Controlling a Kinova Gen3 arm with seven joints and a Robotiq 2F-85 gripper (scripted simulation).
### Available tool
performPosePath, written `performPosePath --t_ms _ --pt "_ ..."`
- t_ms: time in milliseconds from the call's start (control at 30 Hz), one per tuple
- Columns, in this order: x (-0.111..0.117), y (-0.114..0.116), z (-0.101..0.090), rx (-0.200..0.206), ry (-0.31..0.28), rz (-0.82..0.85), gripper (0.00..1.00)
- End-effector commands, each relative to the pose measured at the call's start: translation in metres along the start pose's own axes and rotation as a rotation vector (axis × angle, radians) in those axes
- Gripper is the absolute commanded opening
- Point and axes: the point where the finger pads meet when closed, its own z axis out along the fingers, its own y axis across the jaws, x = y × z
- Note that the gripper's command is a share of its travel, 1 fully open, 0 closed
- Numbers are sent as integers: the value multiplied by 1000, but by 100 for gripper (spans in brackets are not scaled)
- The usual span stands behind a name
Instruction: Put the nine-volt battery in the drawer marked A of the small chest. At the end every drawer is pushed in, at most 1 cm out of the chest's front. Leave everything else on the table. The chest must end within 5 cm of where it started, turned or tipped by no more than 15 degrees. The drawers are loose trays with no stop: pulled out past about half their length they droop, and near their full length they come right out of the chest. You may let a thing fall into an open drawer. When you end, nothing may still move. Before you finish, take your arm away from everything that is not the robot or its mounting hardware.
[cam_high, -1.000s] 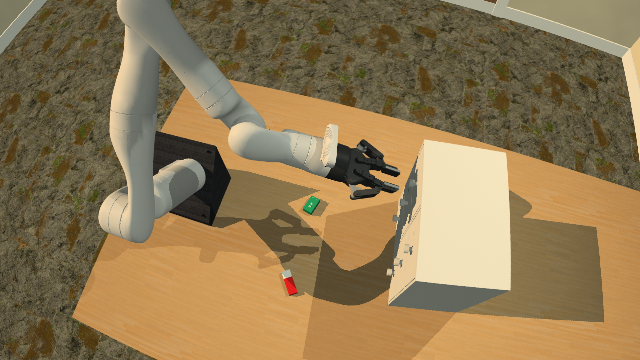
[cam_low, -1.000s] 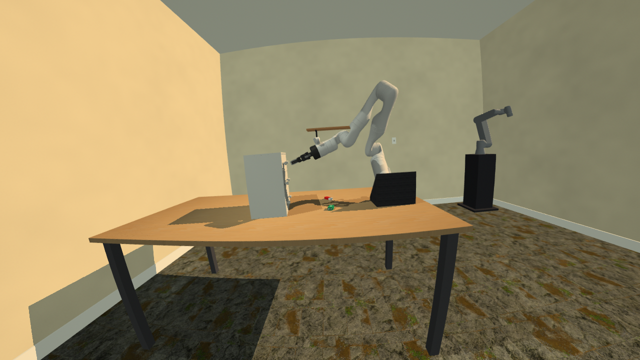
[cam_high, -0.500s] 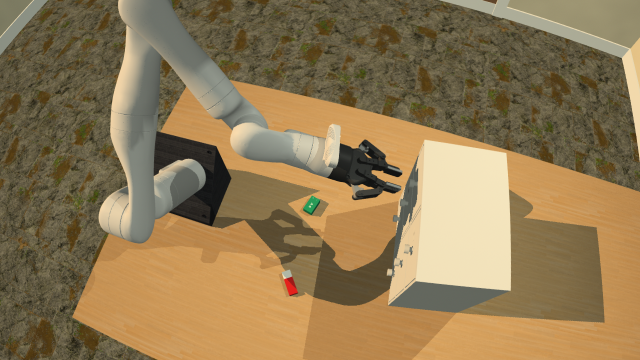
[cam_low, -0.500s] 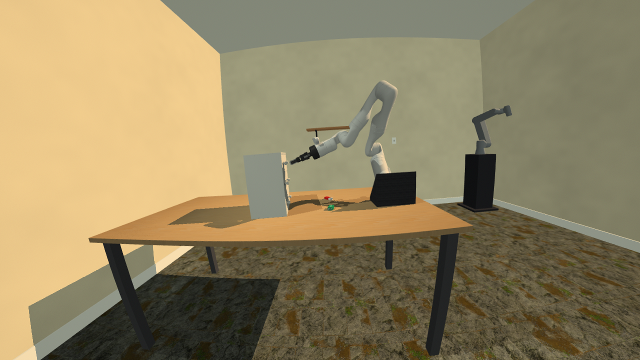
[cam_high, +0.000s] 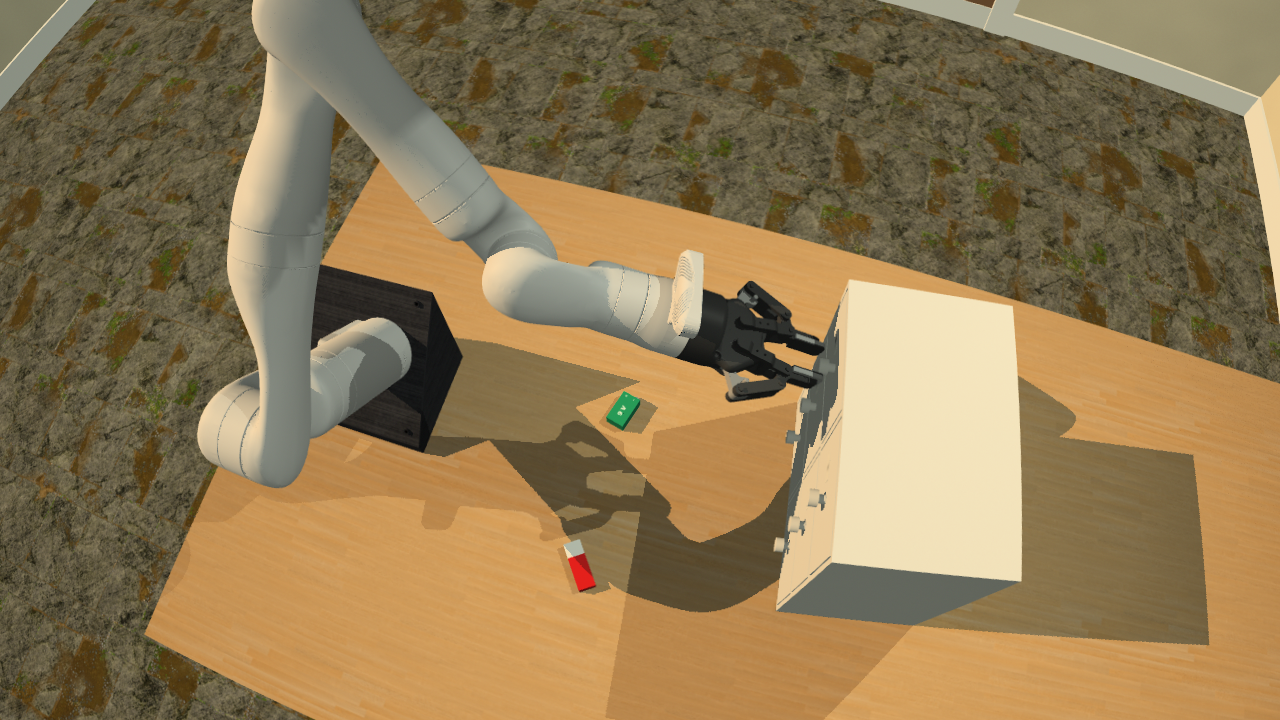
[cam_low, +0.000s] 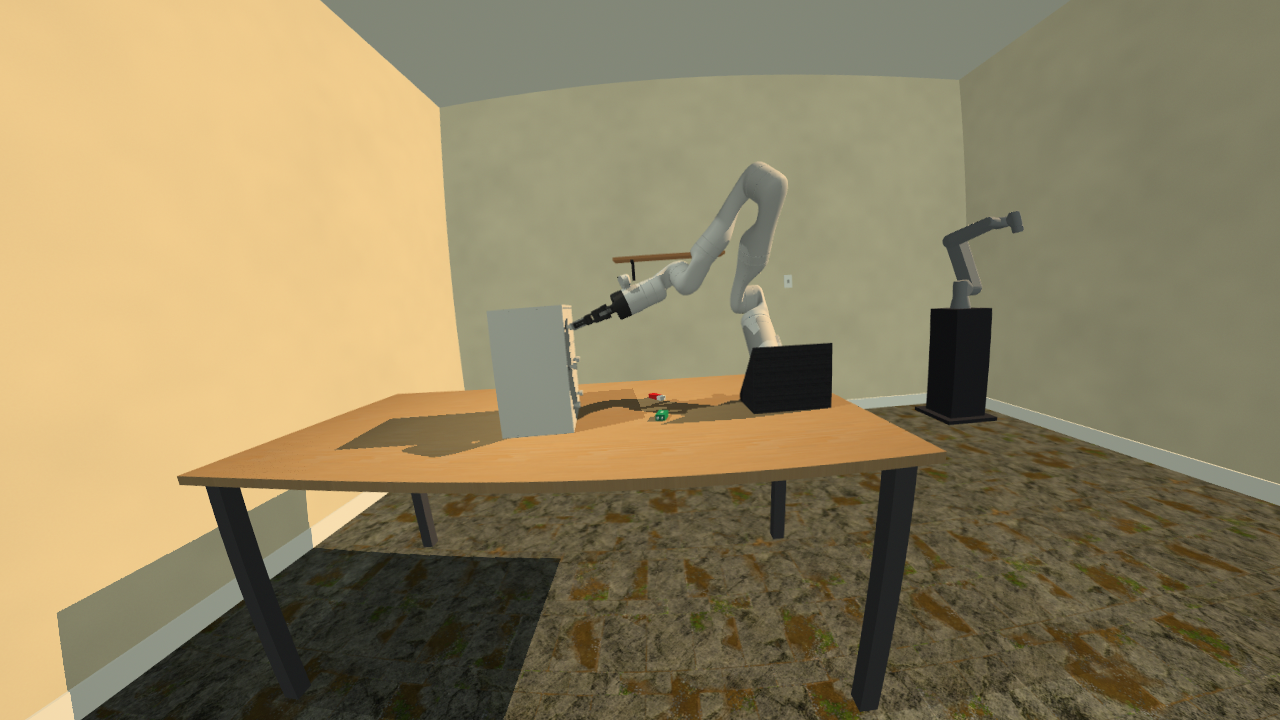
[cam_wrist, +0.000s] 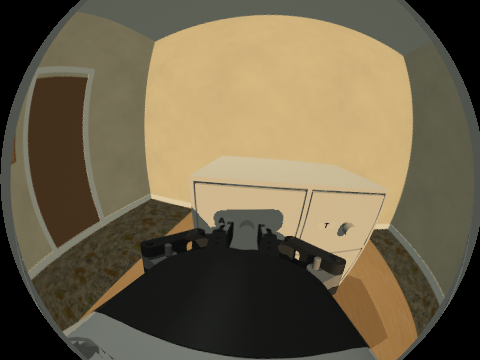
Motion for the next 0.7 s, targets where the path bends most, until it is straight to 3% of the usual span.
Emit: performPosePath --t_ms 0,667 --pt "1 1 4 -2 -1 3 33" --pt "3 1 9 -2 -1 3 33"
